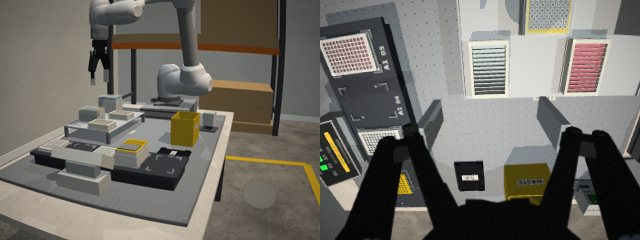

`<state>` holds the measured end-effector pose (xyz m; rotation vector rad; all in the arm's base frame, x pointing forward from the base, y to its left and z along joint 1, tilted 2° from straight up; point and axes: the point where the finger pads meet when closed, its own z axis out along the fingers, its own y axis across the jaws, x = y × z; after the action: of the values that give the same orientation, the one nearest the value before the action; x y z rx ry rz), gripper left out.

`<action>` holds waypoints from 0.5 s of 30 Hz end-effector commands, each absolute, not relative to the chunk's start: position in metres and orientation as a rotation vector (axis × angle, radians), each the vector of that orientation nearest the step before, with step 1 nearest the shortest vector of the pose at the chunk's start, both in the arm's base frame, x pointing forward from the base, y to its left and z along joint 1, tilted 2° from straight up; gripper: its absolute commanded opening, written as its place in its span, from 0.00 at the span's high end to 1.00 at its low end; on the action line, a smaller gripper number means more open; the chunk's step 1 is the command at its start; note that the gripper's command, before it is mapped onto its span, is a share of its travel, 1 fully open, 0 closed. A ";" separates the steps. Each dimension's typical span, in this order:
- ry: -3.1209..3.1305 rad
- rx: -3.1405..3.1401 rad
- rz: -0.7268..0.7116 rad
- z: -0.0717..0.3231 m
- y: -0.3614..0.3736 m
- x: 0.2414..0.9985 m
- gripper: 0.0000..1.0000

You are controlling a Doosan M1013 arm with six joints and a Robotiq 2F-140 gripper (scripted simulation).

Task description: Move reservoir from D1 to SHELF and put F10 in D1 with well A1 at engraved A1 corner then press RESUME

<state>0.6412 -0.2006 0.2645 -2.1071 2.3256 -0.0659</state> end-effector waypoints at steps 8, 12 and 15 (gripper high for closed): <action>2.326 -2.106 -0.067 0.267 -0.203 0.681 0.23; 2.326 -2.106 -0.067 0.267 -0.204 0.701 0.23; 2.326 -2.106 -0.067 0.268 -0.205 0.716 0.23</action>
<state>0.7009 -0.2038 0.2672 -2.1060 2.3261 -0.0665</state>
